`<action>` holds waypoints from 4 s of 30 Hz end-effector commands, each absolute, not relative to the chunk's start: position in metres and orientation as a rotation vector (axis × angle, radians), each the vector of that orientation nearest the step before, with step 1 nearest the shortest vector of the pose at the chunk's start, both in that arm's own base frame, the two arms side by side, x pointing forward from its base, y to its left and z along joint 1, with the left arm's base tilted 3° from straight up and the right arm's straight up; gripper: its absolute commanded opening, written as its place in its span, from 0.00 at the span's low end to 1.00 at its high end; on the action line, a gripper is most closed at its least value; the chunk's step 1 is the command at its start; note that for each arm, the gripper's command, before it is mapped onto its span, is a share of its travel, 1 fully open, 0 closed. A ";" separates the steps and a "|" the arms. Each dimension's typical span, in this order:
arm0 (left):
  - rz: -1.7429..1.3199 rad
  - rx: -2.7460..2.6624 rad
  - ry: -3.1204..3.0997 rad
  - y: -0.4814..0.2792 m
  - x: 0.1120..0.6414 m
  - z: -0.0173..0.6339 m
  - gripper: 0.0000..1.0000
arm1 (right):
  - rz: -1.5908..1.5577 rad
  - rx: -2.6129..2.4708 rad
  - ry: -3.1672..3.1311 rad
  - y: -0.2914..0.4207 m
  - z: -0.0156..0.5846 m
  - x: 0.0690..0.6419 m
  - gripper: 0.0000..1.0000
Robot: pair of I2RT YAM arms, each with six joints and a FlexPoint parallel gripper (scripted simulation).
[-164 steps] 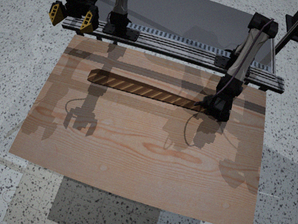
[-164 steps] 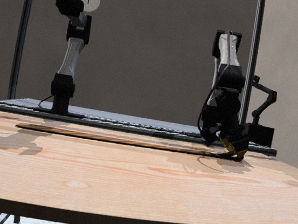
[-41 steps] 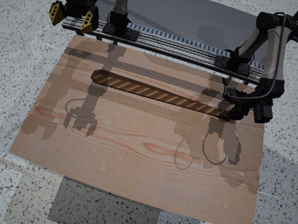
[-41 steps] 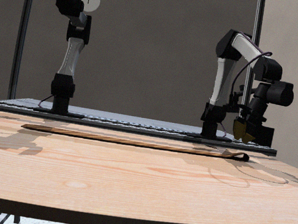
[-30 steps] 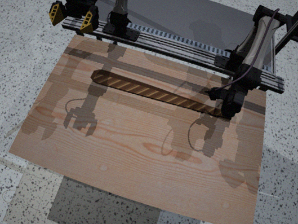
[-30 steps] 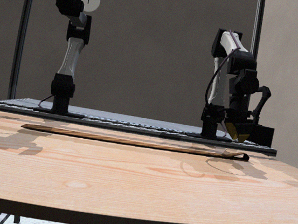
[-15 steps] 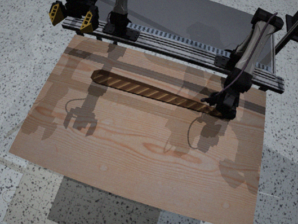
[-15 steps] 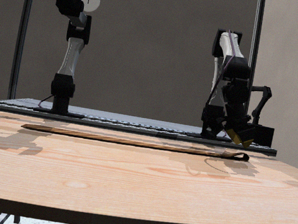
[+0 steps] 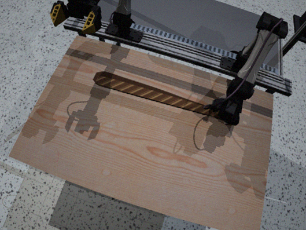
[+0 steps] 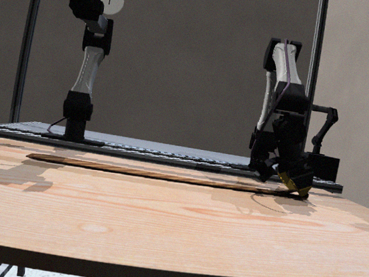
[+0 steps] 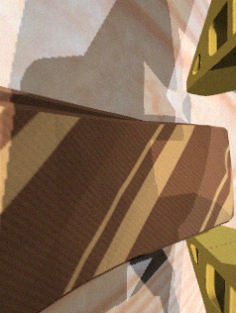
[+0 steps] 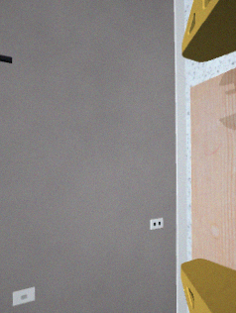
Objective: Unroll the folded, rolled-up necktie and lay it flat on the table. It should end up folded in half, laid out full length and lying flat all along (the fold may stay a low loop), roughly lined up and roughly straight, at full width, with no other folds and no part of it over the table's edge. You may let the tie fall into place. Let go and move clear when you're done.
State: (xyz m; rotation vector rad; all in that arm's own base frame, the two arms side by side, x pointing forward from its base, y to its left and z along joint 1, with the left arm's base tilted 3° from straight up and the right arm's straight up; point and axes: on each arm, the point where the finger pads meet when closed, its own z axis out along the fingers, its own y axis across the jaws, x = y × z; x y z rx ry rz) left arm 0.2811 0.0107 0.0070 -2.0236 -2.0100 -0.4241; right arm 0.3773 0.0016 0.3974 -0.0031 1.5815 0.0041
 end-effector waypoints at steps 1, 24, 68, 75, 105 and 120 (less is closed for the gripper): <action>-0.445 -2.018 -2.010 0.011 0.283 0.000 0.62 | 0.004 -0.003 1.582 0.002 0.397 0.377 1.00; -0.406 -2.043 -2.034 0.012 0.283 0.001 0.40 | 0.004 -0.003 1.582 0.002 0.397 0.377 1.00; 1.064 -2.560 -2.498 0.037 0.283 0.009 0.40 | 0.004 -0.003 1.582 0.002 0.397 0.377 1.00; 1.064 -2.560 -2.498 0.037 0.283 0.009 0.50 | 0.004 -0.003 1.582 0.002 0.397 0.377 1.00; 1.064 -2.560 -2.498 0.038 0.282 0.049 0.63 | 0.004 -0.003 1.582 0.002 0.397 0.377 1.00; 1.064 -2.560 -2.498 0.039 0.281 0.064 0.63 | 0.004 -0.003 1.582 0.002 0.397 0.377 1.00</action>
